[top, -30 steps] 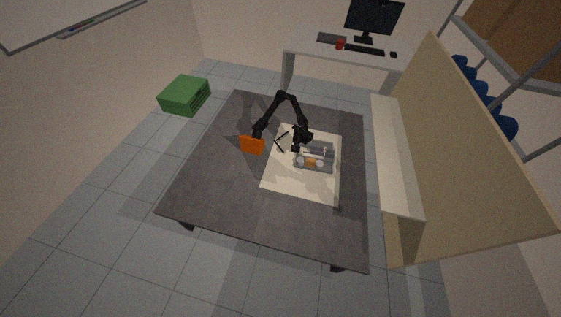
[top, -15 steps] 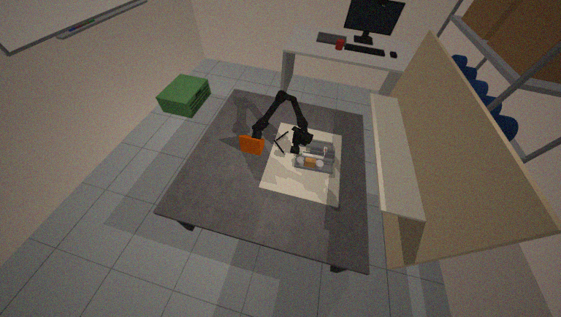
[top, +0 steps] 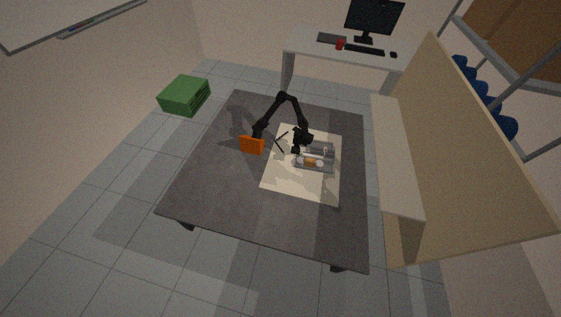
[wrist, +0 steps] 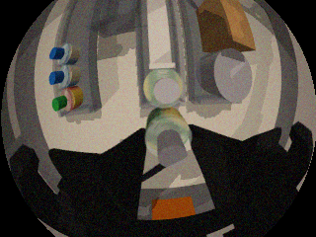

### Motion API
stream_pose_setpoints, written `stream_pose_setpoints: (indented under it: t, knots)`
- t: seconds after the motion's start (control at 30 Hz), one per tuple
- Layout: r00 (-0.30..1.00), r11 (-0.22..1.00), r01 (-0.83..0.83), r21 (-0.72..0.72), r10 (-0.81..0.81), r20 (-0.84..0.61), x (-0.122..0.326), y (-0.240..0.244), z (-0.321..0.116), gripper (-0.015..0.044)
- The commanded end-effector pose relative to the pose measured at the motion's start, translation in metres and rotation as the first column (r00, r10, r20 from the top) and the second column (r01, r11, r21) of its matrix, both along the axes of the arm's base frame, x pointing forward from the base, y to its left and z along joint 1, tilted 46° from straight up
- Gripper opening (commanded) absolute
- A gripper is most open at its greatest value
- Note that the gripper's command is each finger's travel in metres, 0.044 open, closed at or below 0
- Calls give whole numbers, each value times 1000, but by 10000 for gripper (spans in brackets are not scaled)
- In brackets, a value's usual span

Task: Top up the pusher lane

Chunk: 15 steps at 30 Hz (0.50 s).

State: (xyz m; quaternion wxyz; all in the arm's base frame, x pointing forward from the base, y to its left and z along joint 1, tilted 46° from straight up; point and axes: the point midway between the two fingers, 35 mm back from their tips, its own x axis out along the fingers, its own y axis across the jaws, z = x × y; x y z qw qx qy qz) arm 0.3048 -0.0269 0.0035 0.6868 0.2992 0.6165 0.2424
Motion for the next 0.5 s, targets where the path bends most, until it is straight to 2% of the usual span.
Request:
stream_pose_setpoints:
  t: [0.0,0.47]
  knots:
    - [1000,1000,4,3,-4,-1,4,-1,0,0]
    - [1000,1000,4,3,-4,0,9,-1,0,0]
